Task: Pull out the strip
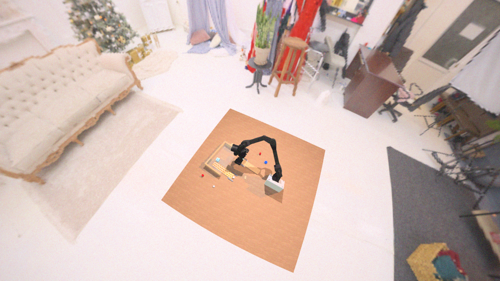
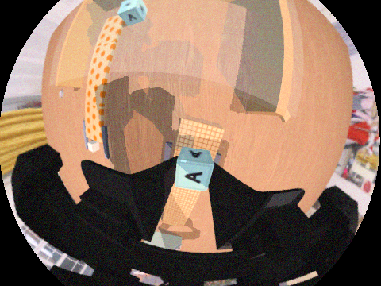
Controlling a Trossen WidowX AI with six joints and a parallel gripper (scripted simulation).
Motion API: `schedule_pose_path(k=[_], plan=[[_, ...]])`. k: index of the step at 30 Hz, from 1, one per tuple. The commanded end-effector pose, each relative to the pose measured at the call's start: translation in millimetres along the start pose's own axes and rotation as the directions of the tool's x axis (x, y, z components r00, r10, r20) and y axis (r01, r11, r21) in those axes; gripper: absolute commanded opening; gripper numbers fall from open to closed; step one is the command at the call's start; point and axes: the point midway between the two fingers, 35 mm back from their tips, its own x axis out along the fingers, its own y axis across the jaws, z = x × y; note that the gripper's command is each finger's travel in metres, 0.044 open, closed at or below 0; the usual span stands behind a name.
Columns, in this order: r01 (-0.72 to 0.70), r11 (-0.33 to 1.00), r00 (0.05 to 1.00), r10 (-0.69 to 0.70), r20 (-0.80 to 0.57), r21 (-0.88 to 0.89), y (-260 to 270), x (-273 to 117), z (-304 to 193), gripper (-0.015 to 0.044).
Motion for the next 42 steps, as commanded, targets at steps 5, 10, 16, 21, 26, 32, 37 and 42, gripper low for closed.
schedule_pose_path(k=[5,10,16,21,26,32,37,42], plan=[[-0.001,1.000,1.000,0.001,0.000,-0.005,4,-23,-33,0.0000],[-0.001,1.000,1.000,0.001,0.000,-0.005,4,-24,-39,0.0000],[-0.001,1.000,1.000,0.001,-0.001,-0.006,8,-24,-61,0.0000],[-0.001,1.000,1.000,0.001,-0.002,-0.007,10,-24,-80,0.0000],[-0.001,1.000,1.000,0.001,-0.002,-0.007,10,-27,-86,0.0000],[-0.003,1.000,1.000,0.003,-0.002,-0.008,11,-58,-86,0.0000],[-0.003,1.000,1.000,0.003,-0.002,-0.008,11,-59,-86,0.0000],[-0.003,1.000,1.000,0.003,-0.002,-0.008,11,-59,-86,0.0000]])
